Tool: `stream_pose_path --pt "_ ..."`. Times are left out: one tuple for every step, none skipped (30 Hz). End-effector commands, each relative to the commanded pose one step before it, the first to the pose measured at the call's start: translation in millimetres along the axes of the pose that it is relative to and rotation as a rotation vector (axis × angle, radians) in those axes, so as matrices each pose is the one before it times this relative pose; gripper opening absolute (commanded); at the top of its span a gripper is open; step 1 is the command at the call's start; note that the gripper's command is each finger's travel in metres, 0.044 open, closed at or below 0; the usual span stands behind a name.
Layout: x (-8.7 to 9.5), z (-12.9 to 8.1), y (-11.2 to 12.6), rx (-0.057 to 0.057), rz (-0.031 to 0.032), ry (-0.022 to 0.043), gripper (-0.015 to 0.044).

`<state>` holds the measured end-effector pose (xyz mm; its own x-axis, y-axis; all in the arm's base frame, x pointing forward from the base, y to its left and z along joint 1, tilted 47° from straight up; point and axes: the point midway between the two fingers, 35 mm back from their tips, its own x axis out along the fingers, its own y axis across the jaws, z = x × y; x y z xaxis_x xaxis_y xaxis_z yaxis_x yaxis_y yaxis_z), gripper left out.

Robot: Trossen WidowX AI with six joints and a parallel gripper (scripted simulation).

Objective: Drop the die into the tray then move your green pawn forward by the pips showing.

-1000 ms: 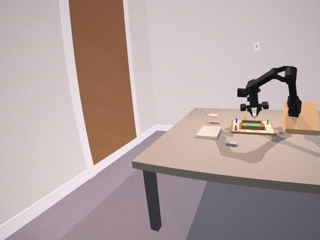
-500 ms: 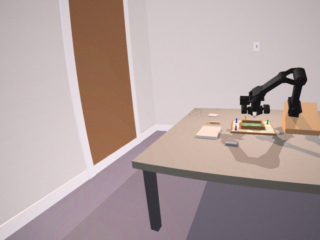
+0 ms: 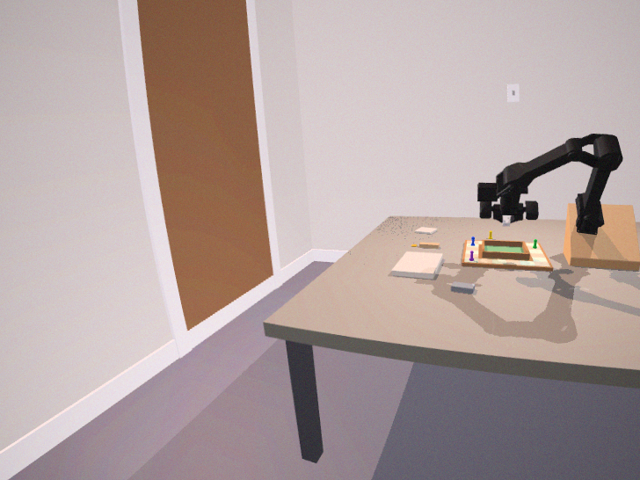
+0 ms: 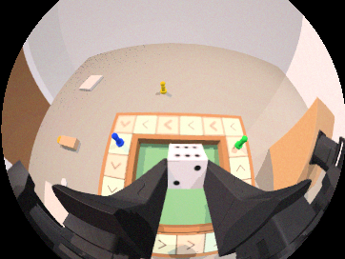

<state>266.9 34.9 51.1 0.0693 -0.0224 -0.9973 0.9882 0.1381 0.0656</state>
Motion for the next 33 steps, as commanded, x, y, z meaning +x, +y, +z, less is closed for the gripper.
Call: stream_pose_path --pt "-3.19 1.76 0.23 -0.0047 0.00203 -0.00748 0.0000" --pt "-0.53 -0.02 0.63 0.0000 0.00004 0.00000 0.0000" --pt "-0.53 -0.02 0.63 0.0000 0.00004 0.00000 0.0000" --pt "0.00 0.00 0.00 0.0000 0.00000 0.00000 0.0000" --pt "0.00 0.00 0.00 0.0000 0.00000 0.00000 0.0000" --pt "0.00 0.00 0.00 0.0000 0.00000 0.00000 0.0000" --pt "1.68 -1.25 -0.72 0.0053 -0.00053 0.00663 0.0000" --pt "0.00 0.00 0.00 0.0000 0.00000 0.00000 0.0000" --pt "0.00 0.00 0.00 0.0000 0.00000 0.00000 0.0000" --pt "0.00 0.00 0.00 0.0000 0.00000 0.00000 0.0000" --pt "0.00 0.00 0.00 0.0000 0.00000 0.00000 0.0000" --pt "0.00 0.00 0.00 0.0000 0.00000 0.00000 0.0000" --pt "0.00 0.00 0.00 0.0000 0.00000 0.00000 0.0000" --pt "0.00 0.00 0.00 0.0000 0.00000 0.00000 0.0000" --pt "0.00 0.00 0.00 0.0000 0.00000 0.00000 0.0000" --pt "0.00 0.00 0.00 0.0000 0.00000 0.00000 0.0026" --pt "0.00 0.00 0.00 0.0000 0.00000 0.00000 0.0053" --pt "0.00 0.00 0.00 0.0000 0.00000 0.00000 0.0079" --pt "0.00 0.00 0.00 0.0000 0.00000 0.00000 0.0105" --pt "0.00 0.00 0.00 0.0000 0.00000 0.00000 0.0131" --pt "0.00 0.00 0.00 0.0000 0.00000 0.00000 0.0157" --pt "0.00 0.00 0.00 0.0000 0.00000 0.00000 0.0184" --pt "0.00 0.00 0.00 0.0000 0.00000 0.00000 0.0210" --pt "-1.45 1.68 0.19 -0.0003 0.00005 -0.00045 0.0236" --pt "-4.36 5.05 0.45 -0.0009 0.00011 -0.00137 0.0263" --pt "-7.33 8.44 0.35 -0.0015 0.00009 -0.00231 0.0289" --pt "-7.39 8.44 -0.16 -0.0015 -0.00004 -0.00234 0.0315" --pt "-4.45 5.05 -0.34 -0.0009 -0.00009 -0.00142 0.0341" --pt "-1.49 1.68 -0.16 -0.0003 -0.00004 -0.00047 0.0368" --pt "0.00 0.00 0.00 0.0000 0.00000 0.00000 0.0394" --pt "0.00 0.00 0.00 0.0000 0.00000 0.00000 0.0420" --pt "0.00 0.00 0.00 0.0000 0.00000 0.00000 0.0440" --pt "0.00 0.00 0.00 0.0000 0.00000 0.00000 0.0440"
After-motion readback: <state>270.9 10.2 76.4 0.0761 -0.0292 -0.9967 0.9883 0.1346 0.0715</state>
